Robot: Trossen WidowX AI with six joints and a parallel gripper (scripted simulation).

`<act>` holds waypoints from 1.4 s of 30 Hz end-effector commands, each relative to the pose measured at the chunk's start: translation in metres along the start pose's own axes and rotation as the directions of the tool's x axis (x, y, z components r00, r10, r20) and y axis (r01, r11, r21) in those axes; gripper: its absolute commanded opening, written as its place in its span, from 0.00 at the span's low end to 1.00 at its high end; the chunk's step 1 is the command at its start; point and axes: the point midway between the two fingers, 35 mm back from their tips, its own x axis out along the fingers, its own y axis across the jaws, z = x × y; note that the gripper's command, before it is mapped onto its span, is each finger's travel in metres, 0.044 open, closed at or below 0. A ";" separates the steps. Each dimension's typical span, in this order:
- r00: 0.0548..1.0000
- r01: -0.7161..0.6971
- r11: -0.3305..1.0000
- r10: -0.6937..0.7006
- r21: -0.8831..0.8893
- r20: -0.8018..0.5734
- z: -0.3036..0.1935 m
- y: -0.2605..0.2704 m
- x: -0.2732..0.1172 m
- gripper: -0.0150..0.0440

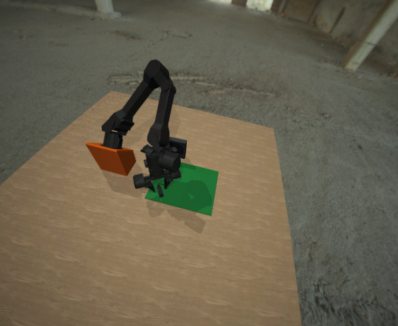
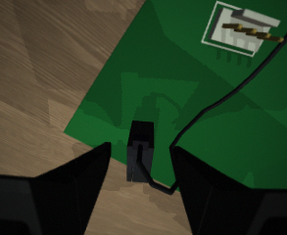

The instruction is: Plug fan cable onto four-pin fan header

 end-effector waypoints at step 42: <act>1.000 0.002 1.000 -0.002 0.003 0.001 -0.015 0.000 -0.058 0.25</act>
